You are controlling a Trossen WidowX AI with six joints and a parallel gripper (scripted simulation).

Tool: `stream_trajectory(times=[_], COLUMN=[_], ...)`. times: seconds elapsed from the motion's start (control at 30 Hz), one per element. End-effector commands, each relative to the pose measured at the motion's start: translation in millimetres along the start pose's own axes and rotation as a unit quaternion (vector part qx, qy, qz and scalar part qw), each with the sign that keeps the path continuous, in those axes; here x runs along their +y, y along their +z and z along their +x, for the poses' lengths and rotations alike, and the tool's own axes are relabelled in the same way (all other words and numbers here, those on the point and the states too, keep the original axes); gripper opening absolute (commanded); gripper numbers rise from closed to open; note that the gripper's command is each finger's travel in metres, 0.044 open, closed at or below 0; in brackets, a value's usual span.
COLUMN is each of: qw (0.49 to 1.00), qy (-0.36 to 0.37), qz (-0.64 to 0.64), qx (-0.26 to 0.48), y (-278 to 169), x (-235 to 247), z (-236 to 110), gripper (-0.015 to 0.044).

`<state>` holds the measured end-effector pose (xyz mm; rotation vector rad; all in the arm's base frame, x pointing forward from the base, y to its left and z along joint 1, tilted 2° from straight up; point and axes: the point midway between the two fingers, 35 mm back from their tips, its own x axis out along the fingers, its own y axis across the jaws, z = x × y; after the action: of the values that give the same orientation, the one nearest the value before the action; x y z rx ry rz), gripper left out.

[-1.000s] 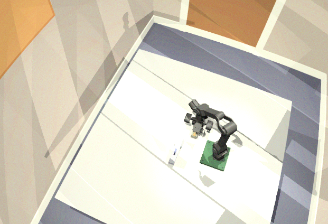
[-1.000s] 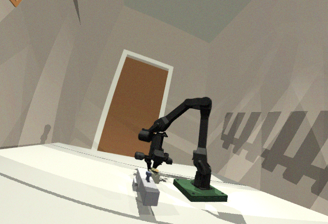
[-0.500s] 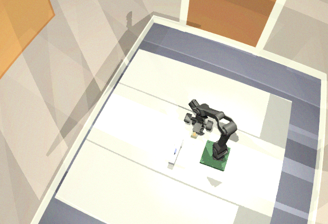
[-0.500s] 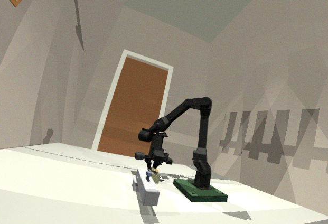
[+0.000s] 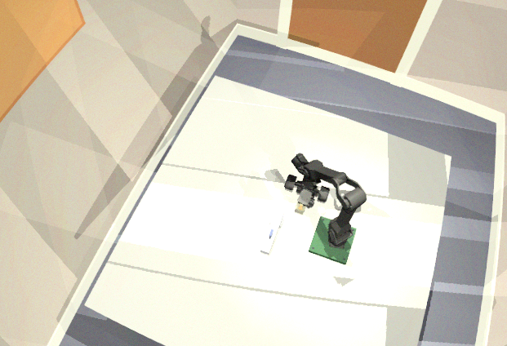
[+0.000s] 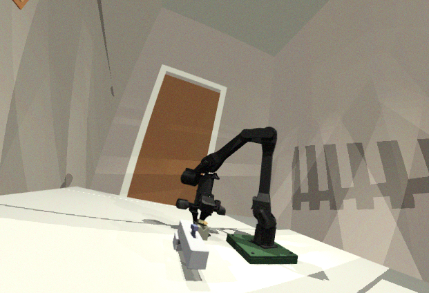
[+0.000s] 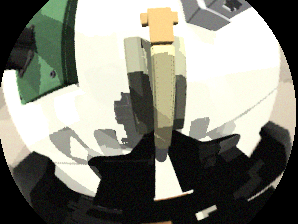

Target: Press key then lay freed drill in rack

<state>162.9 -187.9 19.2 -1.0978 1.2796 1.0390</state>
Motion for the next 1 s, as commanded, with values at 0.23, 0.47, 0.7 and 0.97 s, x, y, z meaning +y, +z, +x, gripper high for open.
stream_trajectory(times=[0.23, 0.47, 0.7, 0.97], qw=[1.000, 1.000, 1.000, 1.000], qy=[0.000, 0.000, -0.003, -0.003], qz=[0.000, 0.000, -0.005, -0.005], qx=[0.000, 0.000, -0.012, -0.012], y=[0, 0, 1, 0], x=[0, 0, 2, 3], z=[0, 0, -23, -55], gripper=[0.0184, 0.0368, 0.0440, 0.0440])
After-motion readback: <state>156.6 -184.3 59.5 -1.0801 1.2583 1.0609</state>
